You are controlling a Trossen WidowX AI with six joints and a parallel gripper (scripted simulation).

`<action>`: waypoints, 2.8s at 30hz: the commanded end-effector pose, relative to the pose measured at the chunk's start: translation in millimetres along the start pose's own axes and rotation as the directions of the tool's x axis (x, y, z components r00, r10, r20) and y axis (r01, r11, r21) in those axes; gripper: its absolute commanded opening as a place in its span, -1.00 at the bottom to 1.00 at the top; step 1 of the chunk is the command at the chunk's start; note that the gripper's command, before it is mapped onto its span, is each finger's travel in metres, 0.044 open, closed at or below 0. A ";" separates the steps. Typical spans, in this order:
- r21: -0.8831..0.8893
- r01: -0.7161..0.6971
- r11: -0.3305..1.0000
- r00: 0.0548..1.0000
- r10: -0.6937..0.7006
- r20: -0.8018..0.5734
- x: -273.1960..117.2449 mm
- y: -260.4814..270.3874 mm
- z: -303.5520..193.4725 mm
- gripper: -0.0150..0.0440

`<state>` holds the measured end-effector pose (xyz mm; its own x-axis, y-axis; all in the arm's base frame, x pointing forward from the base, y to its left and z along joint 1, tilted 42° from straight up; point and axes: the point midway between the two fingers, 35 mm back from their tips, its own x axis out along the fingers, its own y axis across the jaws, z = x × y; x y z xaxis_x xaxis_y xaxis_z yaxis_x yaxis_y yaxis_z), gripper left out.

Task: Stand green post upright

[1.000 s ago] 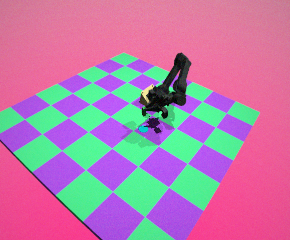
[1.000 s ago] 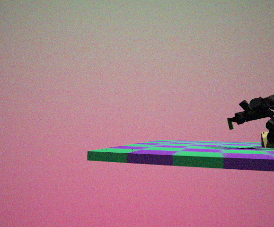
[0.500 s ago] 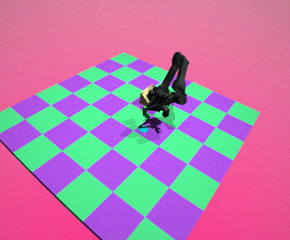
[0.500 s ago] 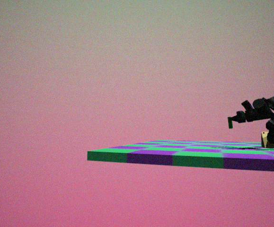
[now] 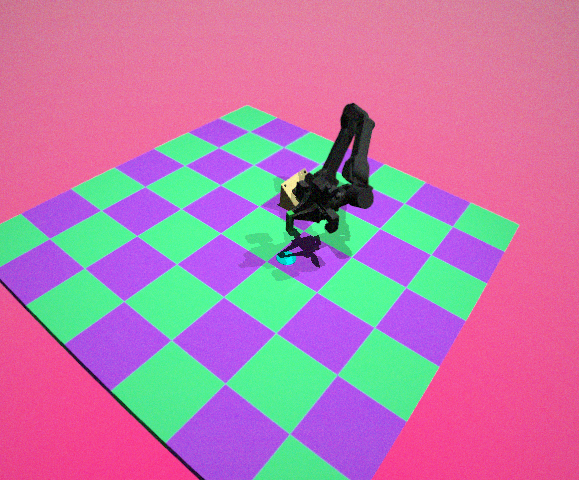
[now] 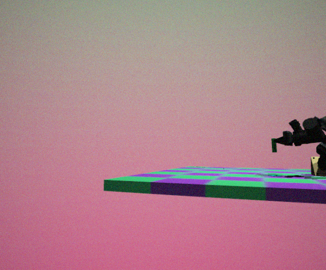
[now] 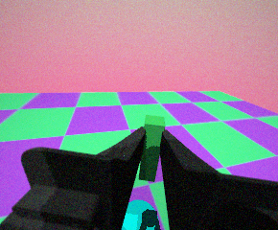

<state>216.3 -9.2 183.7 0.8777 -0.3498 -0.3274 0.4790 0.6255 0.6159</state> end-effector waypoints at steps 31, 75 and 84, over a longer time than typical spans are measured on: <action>0.016 0.017 1.000 1.000 -0.017 -0.007 10.7 2.3 -65.5 -0.42; 0.013 0.002 1.000 1.000 -0.002 -0.007 11.4 -0.6 -109.1 0.74; 0.016 0.013 1.000 1.000 -0.013 -0.012 12.4 2.9 -86.6 0.86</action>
<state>227.6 54.3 107.4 0.8701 -0.3531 -0.3439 0.4929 0.6171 0.6134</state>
